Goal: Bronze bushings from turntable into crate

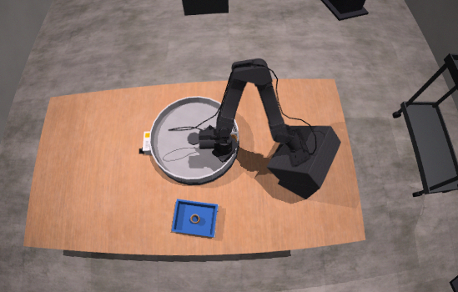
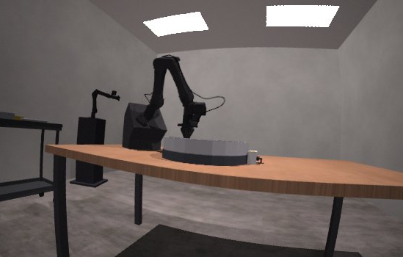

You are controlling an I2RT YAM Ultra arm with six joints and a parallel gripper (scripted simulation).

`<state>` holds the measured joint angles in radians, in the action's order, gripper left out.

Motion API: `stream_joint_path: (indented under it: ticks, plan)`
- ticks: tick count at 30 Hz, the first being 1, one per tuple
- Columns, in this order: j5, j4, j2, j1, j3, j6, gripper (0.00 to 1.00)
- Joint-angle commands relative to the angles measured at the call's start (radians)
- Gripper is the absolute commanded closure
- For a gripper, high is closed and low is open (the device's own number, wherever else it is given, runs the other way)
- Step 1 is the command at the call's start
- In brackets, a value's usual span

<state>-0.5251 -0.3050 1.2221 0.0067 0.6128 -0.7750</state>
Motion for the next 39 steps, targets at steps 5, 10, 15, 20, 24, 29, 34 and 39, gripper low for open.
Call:
stream_joint_path:
  ticks: [5, 10, 15, 20, 24, 29, 34, 39]
  plan:
    - [-0.002, 0.016, -0.012, 0.005, -0.012, 0.002, 0.85]
    - [-0.009, -0.009, -0.011, 0.004, -0.012, 0.003, 1.0]
    - [-0.009, -0.006, -0.011, 0.003, -0.012, 0.003, 1.0]
    - [-0.009, -0.006, -0.011, 0.003, -0.012, 0.003, 1.0]
    - [-0.009, -0.006, -0.011, 0.003, -0.012, 0.003, 1.0]
    - [-0.009, -0.006, -0.011, 0.003, -0.012, 0.003, 1.0]
    - [-0.009, -0.006, -0.011, 0.003, -0.012, 0.003, 1.0]
    - [-0.009, -0.006, -0.011, 0.003, -0.012, 0.003, 1.0]
